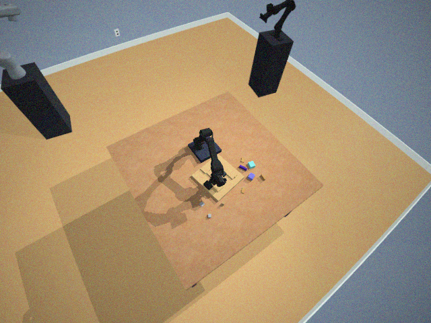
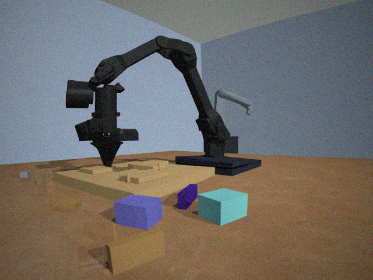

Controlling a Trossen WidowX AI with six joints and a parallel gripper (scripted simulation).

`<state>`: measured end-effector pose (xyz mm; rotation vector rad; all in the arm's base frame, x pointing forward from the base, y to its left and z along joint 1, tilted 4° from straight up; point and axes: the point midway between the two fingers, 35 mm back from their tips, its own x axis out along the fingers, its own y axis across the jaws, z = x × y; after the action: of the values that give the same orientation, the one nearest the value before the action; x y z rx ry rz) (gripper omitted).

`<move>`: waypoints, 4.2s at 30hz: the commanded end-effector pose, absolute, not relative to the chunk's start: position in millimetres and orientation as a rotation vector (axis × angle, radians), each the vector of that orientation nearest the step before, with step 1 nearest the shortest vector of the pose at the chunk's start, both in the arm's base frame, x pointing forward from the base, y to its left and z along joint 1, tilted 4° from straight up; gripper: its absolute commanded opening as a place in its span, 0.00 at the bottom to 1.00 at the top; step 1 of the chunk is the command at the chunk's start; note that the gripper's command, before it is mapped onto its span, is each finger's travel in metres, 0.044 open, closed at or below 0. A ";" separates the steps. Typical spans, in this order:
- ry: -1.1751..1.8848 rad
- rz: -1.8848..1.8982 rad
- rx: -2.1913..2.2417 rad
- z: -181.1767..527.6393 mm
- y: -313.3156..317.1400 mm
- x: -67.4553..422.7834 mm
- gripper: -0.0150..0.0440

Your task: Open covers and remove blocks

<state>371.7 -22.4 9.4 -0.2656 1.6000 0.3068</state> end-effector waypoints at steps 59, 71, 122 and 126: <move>1.590 0.306 -0.260 55.5 -11.3 403.1 0.25; 1.622 -0.010 0.039 70.4 -4.3 357.6 0.25; 1.419 -0.960 0.938 74.2 9.8 211.4 0.25; 1.419 -0.960 0.938 74.2 9.8 211.4 0.25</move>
<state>211.7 9.2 74.6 0.9322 1.4179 -0.9592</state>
